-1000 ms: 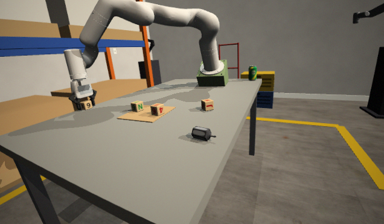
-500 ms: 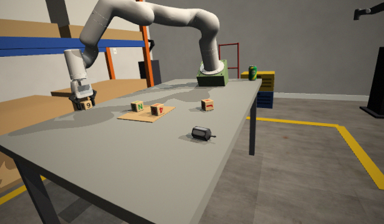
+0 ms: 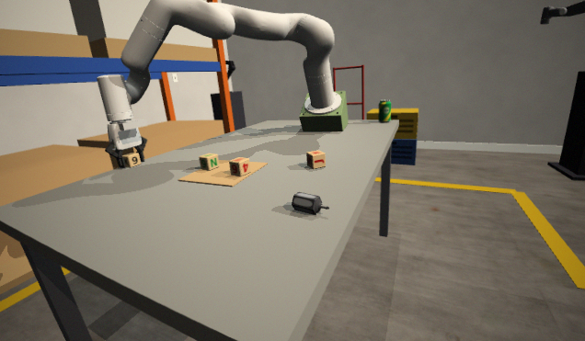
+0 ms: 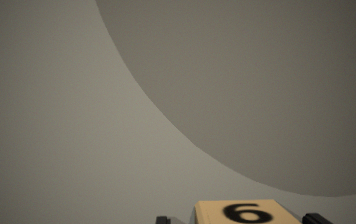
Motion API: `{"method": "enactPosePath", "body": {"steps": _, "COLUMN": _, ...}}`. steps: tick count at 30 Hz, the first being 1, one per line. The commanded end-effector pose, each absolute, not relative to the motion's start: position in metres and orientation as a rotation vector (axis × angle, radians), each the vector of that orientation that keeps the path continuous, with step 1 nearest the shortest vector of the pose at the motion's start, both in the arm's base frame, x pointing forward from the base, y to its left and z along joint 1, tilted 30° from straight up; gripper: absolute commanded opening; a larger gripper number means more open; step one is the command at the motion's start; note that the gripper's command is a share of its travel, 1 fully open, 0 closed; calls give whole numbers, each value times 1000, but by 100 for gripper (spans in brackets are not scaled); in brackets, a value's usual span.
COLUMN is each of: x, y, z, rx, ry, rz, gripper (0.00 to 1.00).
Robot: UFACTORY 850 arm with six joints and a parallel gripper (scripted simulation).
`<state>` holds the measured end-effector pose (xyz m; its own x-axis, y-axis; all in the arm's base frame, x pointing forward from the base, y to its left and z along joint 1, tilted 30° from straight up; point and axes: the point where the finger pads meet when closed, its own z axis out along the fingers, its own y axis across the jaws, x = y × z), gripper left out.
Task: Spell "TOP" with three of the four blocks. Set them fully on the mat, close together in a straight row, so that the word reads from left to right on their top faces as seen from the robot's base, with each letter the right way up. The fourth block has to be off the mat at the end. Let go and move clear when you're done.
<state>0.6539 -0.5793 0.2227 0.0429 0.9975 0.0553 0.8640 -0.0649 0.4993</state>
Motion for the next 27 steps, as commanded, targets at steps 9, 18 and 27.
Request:
{"method": "enactPosePath", "body": {"steps": 9, "x": 654, "y": -580, "z": 224, "rx": 1995, "ry": 1883, "rz": 563, "gripper": 65}}
{"method": "enactPosePath", "body": {"steps": 18, "x": 654, "y": -580, "z": 224, "rx": 1995, "ry": 1883, "rz": 563, "gripper": 44}}
{"method": "enactPosePath", "body": {"steps": 27, "x": 654, "y": -580, "z": 224, "rx": 1995, "ry": 1883, "rz": 563, "gripper": 44}}
